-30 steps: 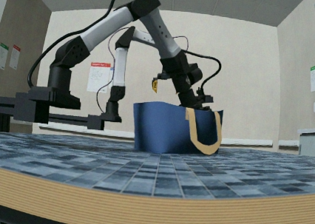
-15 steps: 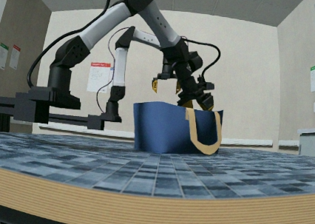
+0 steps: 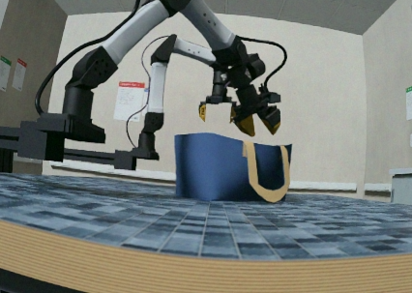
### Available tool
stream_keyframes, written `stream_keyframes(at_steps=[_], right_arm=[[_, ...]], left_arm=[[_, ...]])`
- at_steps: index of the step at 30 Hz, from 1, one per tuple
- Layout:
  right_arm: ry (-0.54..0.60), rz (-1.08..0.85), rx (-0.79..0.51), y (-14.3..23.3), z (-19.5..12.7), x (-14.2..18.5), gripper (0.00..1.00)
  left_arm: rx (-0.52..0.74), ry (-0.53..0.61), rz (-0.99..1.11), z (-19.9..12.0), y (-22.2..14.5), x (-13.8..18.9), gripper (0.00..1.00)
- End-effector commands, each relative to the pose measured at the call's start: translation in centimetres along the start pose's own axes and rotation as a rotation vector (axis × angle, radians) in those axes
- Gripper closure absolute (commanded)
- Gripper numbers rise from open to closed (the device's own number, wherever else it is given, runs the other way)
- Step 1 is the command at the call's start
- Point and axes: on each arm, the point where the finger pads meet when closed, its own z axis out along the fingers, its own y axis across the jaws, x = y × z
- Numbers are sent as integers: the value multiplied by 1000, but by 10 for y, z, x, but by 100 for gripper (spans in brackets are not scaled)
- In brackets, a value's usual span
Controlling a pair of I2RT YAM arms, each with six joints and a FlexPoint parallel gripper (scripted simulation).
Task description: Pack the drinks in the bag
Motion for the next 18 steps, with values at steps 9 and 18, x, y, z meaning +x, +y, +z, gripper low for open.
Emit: stream_keyframes(at_steps=[9, 18], right_arm=[[-39, -1, -1, 0, -55, -36, 14], [-61, 1, -4, 0, -68, -50, 14]], left_arm=[[-64, 24, 11, -15, 8, 1, 0], [-64, 24, 11, -15, 8, 1, 0]])
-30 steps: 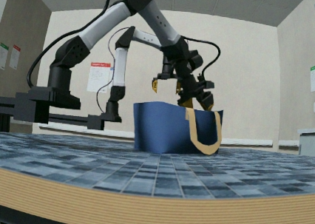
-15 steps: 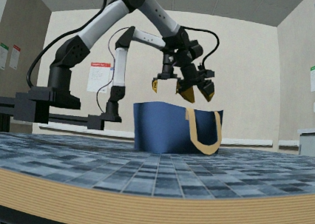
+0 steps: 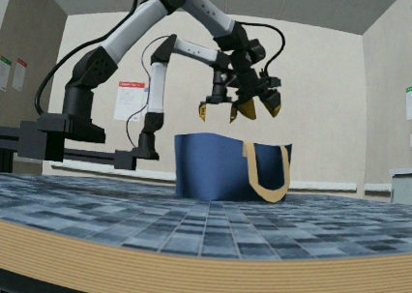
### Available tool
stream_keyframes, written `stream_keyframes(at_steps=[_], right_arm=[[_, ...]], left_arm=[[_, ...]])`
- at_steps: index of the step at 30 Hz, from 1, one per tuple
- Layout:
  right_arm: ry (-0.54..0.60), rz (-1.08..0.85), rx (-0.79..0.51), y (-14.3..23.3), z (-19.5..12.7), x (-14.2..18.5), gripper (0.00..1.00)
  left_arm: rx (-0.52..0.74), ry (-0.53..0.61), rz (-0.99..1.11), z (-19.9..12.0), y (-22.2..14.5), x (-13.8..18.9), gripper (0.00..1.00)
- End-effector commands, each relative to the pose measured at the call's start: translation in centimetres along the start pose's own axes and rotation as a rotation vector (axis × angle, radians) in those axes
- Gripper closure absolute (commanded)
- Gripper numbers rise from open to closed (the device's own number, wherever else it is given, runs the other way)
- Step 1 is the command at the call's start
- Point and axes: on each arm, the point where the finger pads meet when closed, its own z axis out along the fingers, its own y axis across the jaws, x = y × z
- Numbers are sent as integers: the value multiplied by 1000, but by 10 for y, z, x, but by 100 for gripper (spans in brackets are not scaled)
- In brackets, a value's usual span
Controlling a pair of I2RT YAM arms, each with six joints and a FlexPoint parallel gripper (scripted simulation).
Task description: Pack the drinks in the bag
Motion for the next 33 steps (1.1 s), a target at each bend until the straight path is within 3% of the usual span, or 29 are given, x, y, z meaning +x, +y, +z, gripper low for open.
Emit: stream_keyframes(at_steps=[1, 4, 14, 15, 16, 17, 24, 33], right_arm=[[-62, 1, -4, 1, -28, -22, 14], [-33, -2, 0, 0, -18, -8, 14], [-37, -1, -1, 1, -19, -14, 14], [-115, 24, 14, -16, -34, -35, 14], [-76, 20, 19, -18, -25, -19, 14], [-92, 26, 21, -22, -28, -23, 14], [-220, 84, 34, -69, -68, -46, 14], [-345, 148, 81, -125, -116, -53, 14]], left_arm=[[-64, 24, 11, -15, 8, 1, 0], [-64, 24, 11, -15, 8, 1, 0], [-64, 24, 11, -15, 8, 1, 0], [-88, 23, -16, -14, 12, -1, 0], [-75, 18, -38, -7, 10, -2, 0], [-83, 20, -60, -4, 11, -2, 0], [-311, 61, -302, -20, 50, 0, 0], [-548, 13, -532, -45, 83, -7, 0]])
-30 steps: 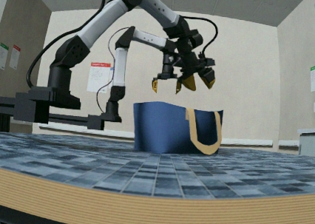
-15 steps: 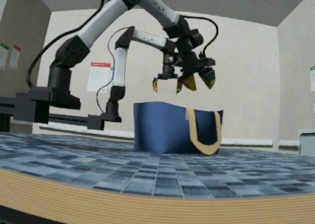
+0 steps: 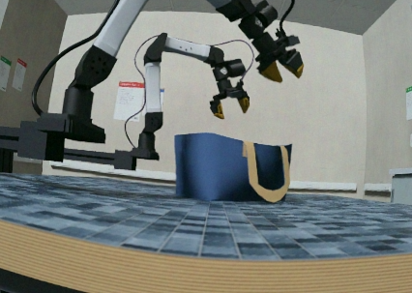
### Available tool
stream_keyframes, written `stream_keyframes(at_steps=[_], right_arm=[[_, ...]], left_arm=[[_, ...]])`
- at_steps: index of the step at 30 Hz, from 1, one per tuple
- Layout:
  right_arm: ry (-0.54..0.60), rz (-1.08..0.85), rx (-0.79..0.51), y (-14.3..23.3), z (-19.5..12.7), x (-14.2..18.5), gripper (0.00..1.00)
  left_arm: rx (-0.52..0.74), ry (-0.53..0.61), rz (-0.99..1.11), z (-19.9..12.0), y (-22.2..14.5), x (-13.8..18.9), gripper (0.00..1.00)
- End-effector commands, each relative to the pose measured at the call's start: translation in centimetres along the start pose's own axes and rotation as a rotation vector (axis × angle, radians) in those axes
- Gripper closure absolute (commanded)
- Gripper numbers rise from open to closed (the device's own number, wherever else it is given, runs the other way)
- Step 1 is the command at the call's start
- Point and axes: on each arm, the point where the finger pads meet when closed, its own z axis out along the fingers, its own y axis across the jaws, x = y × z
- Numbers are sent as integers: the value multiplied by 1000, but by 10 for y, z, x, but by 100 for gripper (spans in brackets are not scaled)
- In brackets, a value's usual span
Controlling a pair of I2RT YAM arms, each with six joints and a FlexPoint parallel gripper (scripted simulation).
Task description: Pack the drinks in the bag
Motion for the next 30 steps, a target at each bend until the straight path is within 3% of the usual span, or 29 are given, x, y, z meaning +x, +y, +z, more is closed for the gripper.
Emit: stream_keyframes(at_steps=[1, 12, 16, 23, 29, 30], right_arm=[[-115, 16, -3, -19, -29, -26, 14], [-357, 95, 132, -114, -116, -54, 14], [-374, 102, 149, -125, -125, -50, 14], [-527, 130, 270, -176, -190, -49, 14], [-656, 133, 368, -205, -246, -39, 14], [-656, 133, 368, -205, -246, -39, 14]], left_arm=[[-194, -28, -178, -11, 30, -13, 0], [-506, -276, -562, -57, 76, -53, 0], [-530, -322, -610, -63, 79, -58, 0], [-659, -621, -853, -115, 100, -85, 0], [-691, -909, -1035, -160, 106, -104, 0], [-691, -909, -1035, -160, 106, -104, 0]])
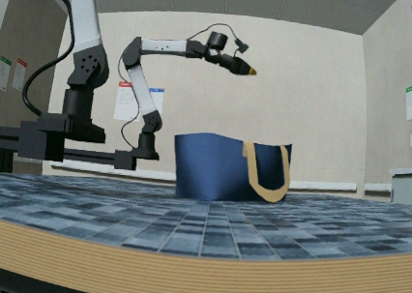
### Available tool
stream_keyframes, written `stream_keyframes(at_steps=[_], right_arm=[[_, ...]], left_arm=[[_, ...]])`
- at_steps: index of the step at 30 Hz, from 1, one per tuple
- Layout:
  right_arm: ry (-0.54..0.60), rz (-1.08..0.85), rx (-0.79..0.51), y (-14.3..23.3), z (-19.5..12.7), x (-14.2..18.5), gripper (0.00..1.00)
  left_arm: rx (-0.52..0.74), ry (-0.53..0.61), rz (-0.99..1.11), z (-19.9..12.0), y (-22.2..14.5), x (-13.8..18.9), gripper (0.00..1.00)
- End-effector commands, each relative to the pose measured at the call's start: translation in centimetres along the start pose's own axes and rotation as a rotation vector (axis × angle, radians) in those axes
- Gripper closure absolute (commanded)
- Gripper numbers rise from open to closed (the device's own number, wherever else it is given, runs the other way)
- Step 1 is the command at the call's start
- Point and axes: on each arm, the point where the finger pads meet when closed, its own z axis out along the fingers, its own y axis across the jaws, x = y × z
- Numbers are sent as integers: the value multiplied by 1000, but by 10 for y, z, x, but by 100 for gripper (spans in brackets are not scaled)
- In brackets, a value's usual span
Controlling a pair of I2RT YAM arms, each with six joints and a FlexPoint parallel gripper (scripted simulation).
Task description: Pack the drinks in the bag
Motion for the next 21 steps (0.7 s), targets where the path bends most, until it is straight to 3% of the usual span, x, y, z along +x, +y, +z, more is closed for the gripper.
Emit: stream_keyframes(at_steps=[1, 9, 13, 14, 15, 21], right_arm=[[-102, -12, -11, -5, -12, -23, 14], [-193, -20, 88, -43, -49, -31, 14], [-195, -17, 91, -44, -50, -31, 14], [-222, -6, 93, -44, -55, -45, 14], [-234, -3, 93, -43, -59, -49, 14], [-219, -6, 101, -43, -52, -44, 14]], left_arm=[[-57, -170, -174, -4, 3, -32, 0], [-16, -345, -375, -26, -2, -68, 0], [-21, -363, -352, -28, 3, -82, 0], [-20, -354, -330, -27, 2, -81, 0], [-47, -399, -310, -43, 13, -92, 0], [-26, -379, -304, -34, 8, -87, 0]])
